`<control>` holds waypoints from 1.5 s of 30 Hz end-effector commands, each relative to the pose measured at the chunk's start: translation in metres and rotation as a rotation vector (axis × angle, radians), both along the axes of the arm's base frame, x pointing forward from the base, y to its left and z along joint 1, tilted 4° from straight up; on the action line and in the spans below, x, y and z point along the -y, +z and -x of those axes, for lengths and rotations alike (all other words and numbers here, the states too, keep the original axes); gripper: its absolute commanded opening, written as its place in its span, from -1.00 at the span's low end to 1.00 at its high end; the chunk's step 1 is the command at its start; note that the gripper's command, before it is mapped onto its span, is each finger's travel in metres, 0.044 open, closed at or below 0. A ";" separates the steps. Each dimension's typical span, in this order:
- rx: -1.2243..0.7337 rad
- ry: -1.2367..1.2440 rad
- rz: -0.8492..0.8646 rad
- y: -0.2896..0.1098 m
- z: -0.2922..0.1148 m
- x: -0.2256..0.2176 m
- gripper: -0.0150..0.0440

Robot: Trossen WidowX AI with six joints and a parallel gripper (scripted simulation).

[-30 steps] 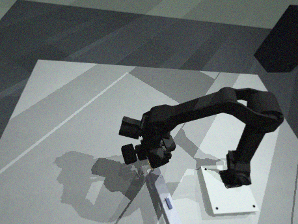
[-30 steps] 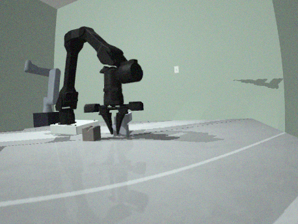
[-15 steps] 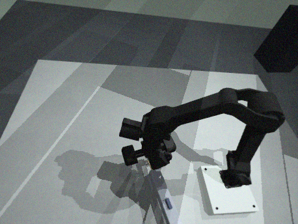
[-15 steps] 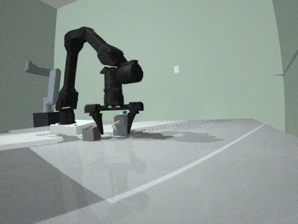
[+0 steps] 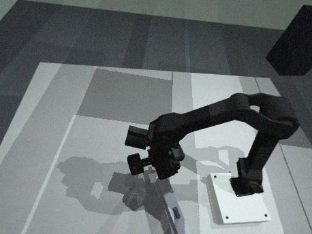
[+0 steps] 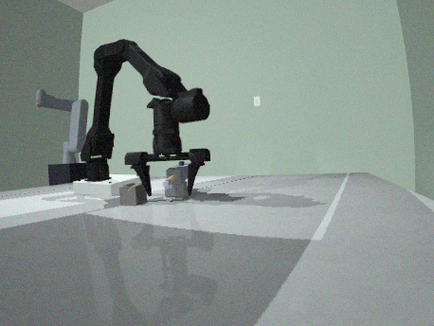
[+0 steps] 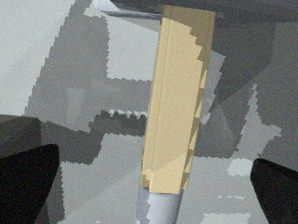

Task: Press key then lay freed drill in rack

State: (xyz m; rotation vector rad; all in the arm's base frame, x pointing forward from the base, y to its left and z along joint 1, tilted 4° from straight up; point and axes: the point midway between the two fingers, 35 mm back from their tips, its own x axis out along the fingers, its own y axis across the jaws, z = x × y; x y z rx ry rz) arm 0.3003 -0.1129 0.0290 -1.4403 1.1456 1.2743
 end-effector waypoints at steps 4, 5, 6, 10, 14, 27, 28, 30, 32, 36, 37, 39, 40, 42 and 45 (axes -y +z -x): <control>-0.002 -0.002 -0.003 -0.002 0.001 -0.003 1.00; -0.002 -0.002 -0.003 -0.002 0.001 -0.004 1.00; -0.002 -0.002 -0.003 -0.002 0.002 -0.004 1.00; -0.002 -0.002 -0.003 -0.003 0.002 -0.006 1.00; -0.002 -0.002 -0.003 -0.003 0.003 -0.007 1.00; 0.003 0.001 0.000 -0.002 0.001 -0.006 0.11; 0.003 0.001 0.000 -0.002 0.001 -0.006 0.02; 0.003 0.001 0.000 -0.002 0.001 -0.006 -0.16; 0.003 0.001 0.000 -0.002 0.001 -0.006 -0.33; 0.003 0.001 0.000 -0.002 0.001 -0.006 -0.43; 0.003 0.001 0.000 -0.002 0.001 -0.006 -0.45; 0.003 0.001 0.000 -0.002 0.001 -0.006 -0.49; 0.003 0.001 0.000 -0.002 0.001 -0.006 -0.49; -0.001 -0.001 -0.002 -0.001 0.002 -0.006 -0.49; -0.002 -0.002 -0.003 0.000 0.003 -0.006 -0.49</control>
